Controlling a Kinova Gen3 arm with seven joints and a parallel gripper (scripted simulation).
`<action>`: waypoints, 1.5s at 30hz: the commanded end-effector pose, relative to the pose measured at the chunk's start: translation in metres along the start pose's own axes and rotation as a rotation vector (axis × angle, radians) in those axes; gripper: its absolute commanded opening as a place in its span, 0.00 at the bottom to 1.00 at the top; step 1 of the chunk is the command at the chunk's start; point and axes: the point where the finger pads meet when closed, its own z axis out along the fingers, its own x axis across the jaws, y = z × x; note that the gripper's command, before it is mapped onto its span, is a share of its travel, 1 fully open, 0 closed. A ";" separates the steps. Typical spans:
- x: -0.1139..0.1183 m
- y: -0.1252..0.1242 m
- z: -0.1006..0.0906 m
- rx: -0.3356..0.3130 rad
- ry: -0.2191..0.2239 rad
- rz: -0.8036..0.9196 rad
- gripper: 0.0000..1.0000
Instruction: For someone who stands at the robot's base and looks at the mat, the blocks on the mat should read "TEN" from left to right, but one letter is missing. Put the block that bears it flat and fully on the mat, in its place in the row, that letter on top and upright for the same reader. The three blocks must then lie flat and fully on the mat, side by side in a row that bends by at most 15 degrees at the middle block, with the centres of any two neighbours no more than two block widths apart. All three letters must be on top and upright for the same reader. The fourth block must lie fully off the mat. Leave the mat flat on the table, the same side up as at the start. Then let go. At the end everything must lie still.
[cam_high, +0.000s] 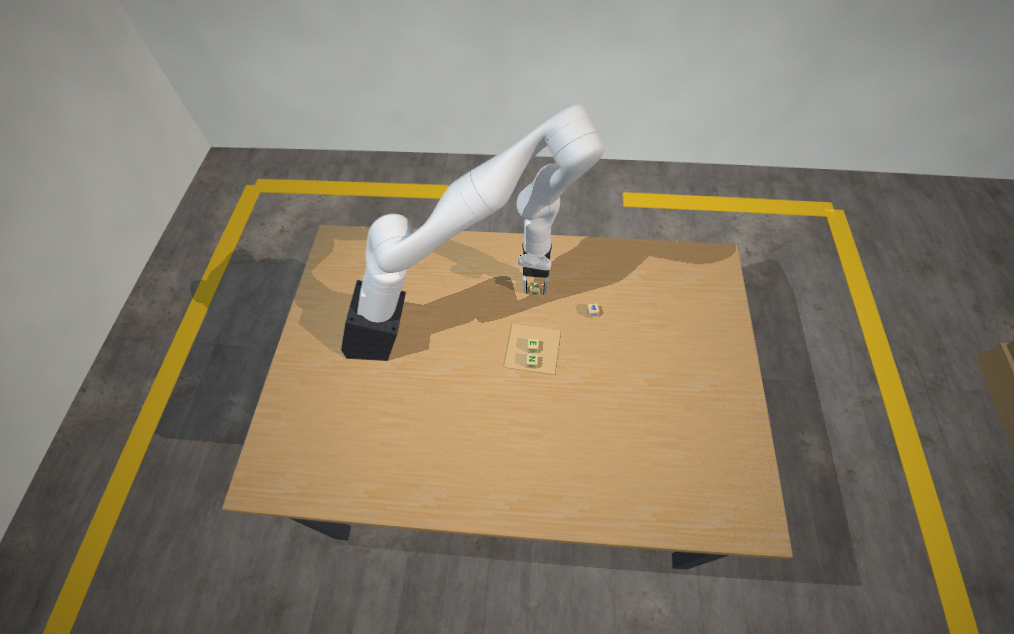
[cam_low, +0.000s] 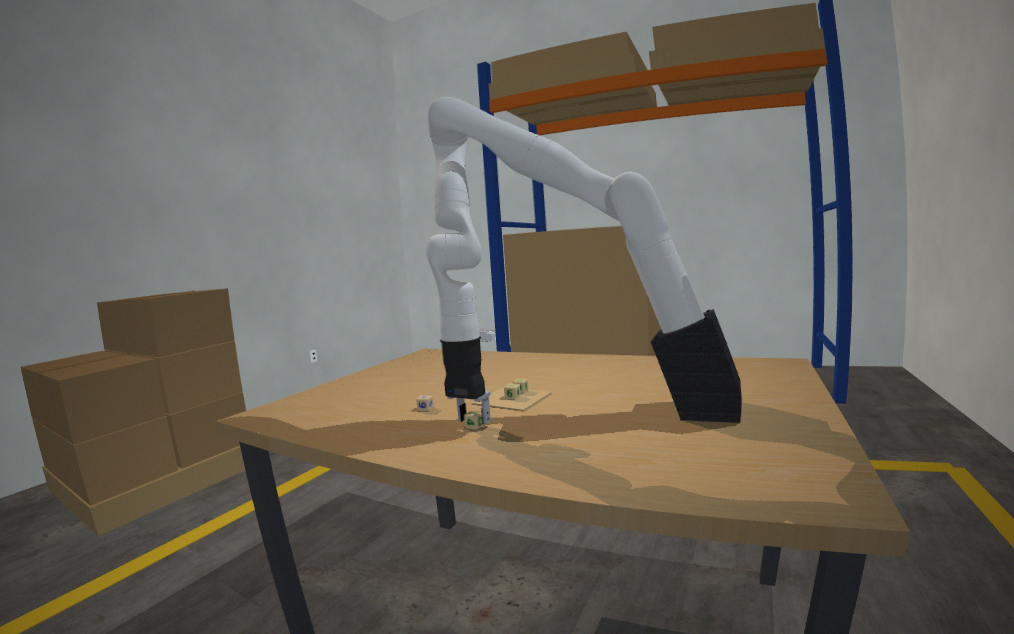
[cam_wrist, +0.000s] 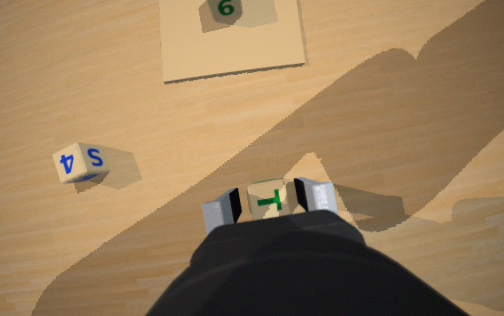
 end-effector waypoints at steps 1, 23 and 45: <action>0.000 0.001 0.006 -0.002 0.002 0.009 1.00; 0.001 0.000 0.008 -0.002 0.003 0.008 1.00; 0.001 0.000 0.008 -0.002 0.003 0.008 0.87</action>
